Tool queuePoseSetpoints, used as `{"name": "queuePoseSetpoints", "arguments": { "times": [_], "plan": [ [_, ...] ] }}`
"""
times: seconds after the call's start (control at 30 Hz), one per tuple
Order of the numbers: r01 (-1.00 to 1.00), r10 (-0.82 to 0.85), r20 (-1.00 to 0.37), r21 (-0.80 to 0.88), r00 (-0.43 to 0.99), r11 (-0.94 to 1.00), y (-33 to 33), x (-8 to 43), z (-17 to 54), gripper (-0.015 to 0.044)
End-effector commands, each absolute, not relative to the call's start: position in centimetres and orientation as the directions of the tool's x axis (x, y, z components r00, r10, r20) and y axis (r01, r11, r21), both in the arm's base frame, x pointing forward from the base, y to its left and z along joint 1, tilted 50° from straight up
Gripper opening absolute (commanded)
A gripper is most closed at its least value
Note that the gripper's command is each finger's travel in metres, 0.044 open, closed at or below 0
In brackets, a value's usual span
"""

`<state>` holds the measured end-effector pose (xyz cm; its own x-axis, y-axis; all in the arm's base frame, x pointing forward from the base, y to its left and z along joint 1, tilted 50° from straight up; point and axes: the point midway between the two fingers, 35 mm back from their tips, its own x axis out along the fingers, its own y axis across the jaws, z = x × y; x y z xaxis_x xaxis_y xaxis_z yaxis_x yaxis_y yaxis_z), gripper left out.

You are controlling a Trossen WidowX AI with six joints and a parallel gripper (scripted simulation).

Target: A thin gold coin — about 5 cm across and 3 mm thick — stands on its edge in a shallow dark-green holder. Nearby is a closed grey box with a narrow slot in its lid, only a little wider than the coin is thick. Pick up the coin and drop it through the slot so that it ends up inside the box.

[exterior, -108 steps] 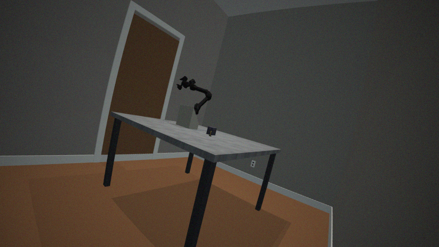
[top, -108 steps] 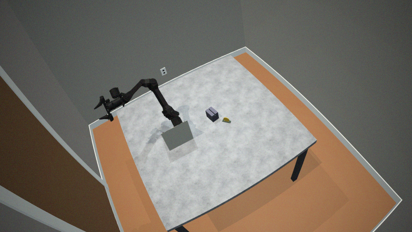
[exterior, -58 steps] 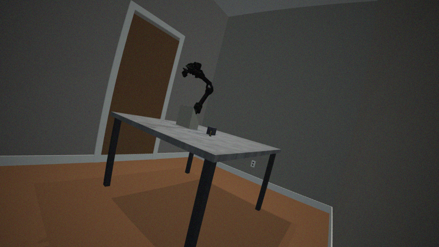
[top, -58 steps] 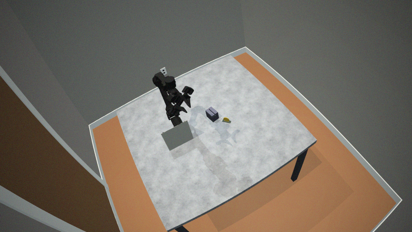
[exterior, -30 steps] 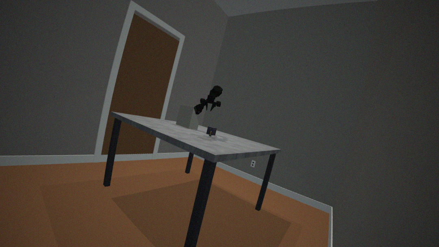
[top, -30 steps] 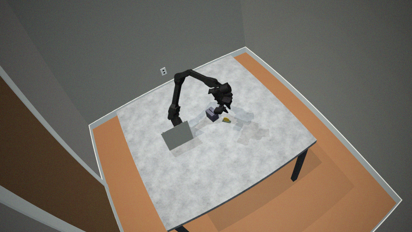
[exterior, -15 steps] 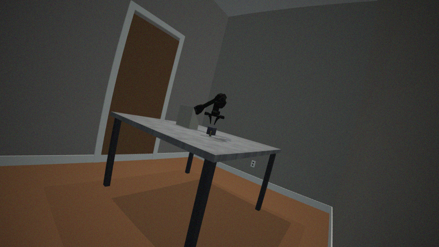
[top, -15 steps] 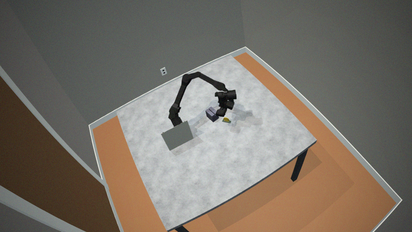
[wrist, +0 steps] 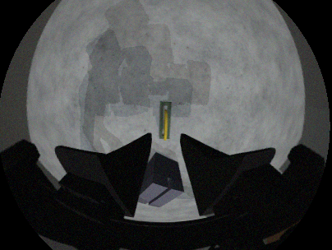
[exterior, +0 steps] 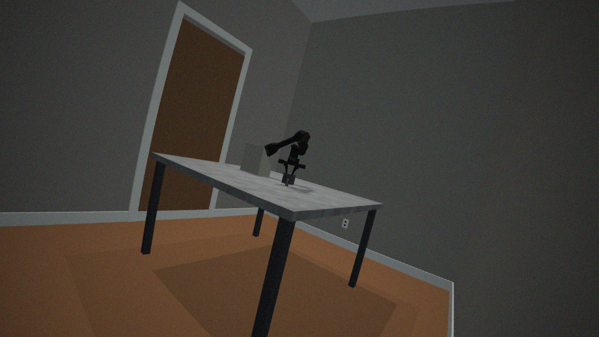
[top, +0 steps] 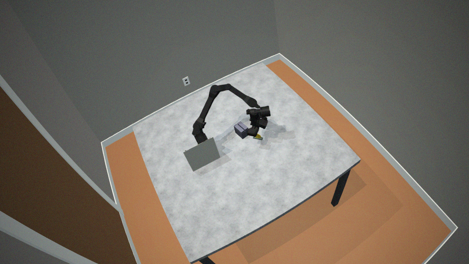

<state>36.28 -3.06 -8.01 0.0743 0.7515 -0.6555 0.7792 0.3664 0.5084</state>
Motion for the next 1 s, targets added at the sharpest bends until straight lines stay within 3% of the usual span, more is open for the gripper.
{"name": "queuePoseSetpoints", "arguments": {
  "times": [0.0, 0.97],
  "plan": [
    [0.783, 0.755, -0.652, 0.507, 0.075, 0.36, -2.5, 36.3, -8.5, 0.0161],
    [0.784, 0.757, -0.65, 0.507, 0.074, 0.359, 0.9, 36.6, -11.4, 0.0161]
  ]
}}
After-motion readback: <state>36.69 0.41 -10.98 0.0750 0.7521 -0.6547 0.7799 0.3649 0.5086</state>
